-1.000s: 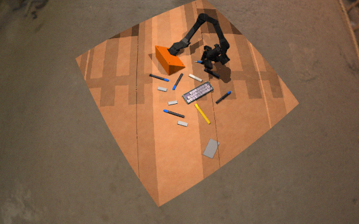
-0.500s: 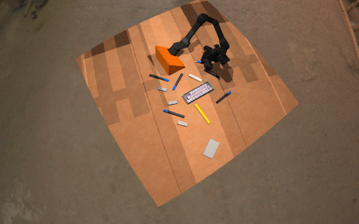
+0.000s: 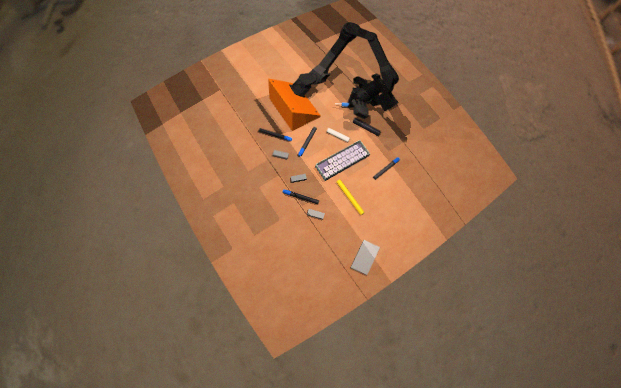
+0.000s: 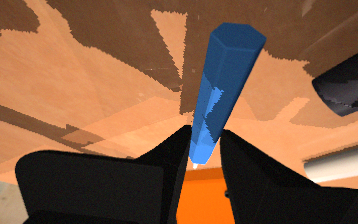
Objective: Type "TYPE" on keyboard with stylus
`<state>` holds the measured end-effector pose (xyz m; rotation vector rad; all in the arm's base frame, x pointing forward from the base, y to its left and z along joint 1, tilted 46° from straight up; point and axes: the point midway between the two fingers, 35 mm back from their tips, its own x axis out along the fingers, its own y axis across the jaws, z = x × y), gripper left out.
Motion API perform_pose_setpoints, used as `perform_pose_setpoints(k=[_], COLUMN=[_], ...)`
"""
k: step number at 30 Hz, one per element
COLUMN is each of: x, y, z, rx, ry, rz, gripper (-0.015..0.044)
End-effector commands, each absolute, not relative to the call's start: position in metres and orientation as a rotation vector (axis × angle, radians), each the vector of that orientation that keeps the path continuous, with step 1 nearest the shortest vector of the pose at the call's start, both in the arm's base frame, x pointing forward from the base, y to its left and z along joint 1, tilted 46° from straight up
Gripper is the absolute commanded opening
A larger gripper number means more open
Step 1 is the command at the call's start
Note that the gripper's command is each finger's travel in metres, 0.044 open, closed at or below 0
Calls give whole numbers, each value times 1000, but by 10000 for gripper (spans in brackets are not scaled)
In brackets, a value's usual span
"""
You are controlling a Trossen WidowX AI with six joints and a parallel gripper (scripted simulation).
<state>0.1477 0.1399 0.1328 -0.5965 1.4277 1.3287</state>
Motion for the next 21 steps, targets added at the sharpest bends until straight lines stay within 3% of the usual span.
perform_pose_setpoints(k=[1,11,21], x=[150,154,207], y=[125,123,124], z=[148,148,116], rx=[-606,-580,-342], ry=[1422,1419,1326], rz=[1326,1306,1048], gripper=[0,0,0])
